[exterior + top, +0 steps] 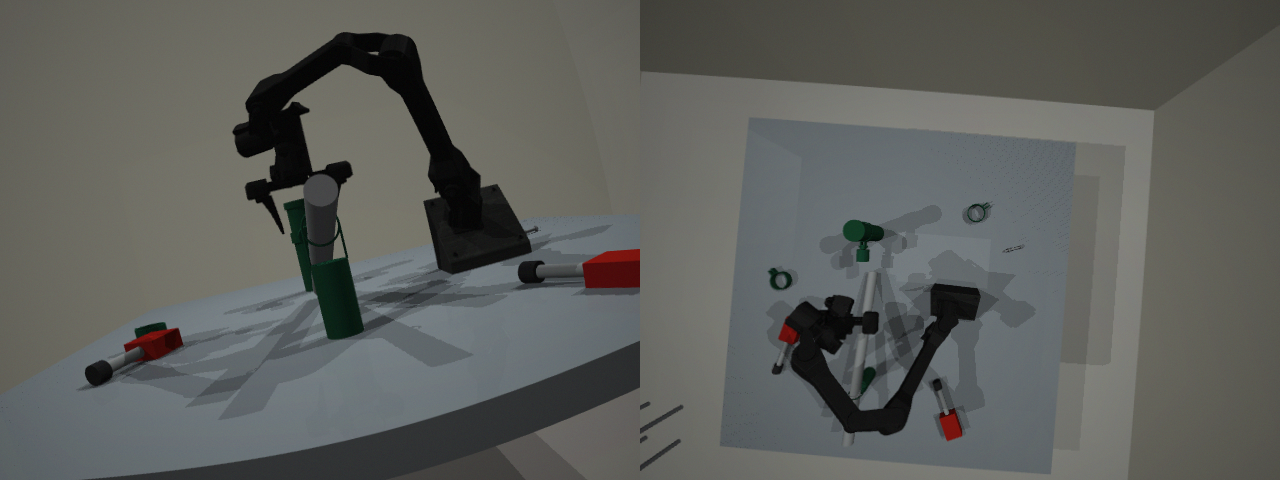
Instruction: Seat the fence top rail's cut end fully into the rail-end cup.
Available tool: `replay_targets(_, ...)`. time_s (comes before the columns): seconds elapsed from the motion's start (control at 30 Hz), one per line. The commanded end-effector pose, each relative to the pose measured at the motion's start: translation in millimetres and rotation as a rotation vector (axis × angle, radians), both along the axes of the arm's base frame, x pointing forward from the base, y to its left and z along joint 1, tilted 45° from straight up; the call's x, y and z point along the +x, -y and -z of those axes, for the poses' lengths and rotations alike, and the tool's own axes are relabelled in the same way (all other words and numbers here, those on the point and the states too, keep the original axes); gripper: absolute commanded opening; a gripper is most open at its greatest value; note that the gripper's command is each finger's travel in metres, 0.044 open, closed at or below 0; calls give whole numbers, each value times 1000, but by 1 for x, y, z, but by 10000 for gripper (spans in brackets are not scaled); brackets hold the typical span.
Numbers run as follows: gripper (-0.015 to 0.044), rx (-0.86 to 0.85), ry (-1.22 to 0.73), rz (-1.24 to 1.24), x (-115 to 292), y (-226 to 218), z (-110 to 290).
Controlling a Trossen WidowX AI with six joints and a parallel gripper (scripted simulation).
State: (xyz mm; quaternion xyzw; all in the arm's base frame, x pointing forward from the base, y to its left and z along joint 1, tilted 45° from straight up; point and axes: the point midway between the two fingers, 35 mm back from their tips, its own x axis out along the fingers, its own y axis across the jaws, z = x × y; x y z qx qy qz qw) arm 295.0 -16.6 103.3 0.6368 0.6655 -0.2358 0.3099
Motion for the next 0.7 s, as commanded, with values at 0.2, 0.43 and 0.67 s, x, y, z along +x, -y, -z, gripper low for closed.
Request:
replay_targets(0.2,440,-1,-14,4,-1,-25,26)
replay_targets(0.43,440,0,-14,4,-1,-35,36)
replay_targets(0.67,440,-1,-13,4,0,-40,42)
